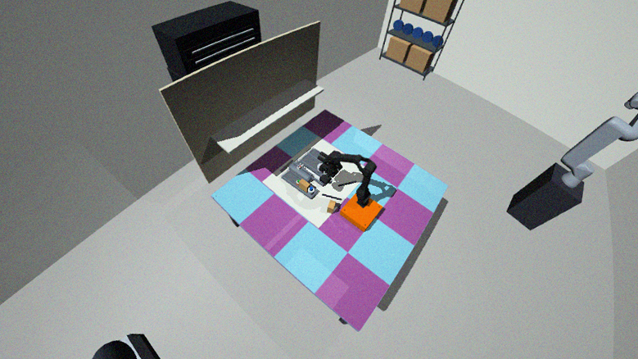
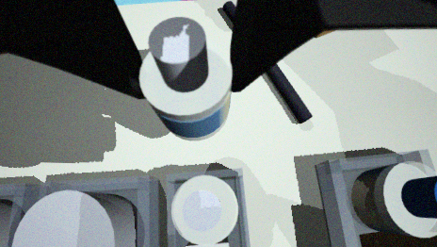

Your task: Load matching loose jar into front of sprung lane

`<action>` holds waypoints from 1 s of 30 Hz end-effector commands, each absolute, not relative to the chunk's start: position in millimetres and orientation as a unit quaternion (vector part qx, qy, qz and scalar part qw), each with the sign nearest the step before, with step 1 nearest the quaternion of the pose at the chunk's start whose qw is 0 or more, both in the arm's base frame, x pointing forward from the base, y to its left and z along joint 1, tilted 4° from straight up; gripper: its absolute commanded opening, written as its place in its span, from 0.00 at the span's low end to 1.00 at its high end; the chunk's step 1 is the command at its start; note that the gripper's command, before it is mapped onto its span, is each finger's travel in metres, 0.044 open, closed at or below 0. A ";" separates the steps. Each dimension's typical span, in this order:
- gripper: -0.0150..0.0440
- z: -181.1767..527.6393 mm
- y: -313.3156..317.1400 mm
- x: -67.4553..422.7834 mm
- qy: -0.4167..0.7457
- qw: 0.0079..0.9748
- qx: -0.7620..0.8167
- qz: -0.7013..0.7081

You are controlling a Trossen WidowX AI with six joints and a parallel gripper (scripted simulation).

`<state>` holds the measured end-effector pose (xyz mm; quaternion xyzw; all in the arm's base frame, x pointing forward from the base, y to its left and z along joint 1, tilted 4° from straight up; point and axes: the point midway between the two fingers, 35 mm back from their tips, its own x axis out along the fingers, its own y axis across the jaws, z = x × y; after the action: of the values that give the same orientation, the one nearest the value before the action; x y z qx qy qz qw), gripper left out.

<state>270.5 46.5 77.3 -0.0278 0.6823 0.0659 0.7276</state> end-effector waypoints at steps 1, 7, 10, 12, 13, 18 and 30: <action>0.25 70.5 49.1 281.8 0.682 0.727 -0.028 0.071; 0.25 60.0 49.8 282.6 0.682 0.727 -0.028 0.071; 0.25 49.0 50.5 283.0 0.682 0.727 -0.028 0.071; 0.25 46.1 50.6 283.0 0.682 0.727 -0.028 0.071; 0.25 46.1 50.6 283.0 0.682 0.727 -0.028 0.071; 0.25 46.1 50.7 283.6 0.682 0.727 -0.028 0.071; 0.25 46.5 51.5 288.1 0.682 0.727 -0.028 0.071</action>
<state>286.1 50.2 46.8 -0.0301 0.6821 0.0683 0.7274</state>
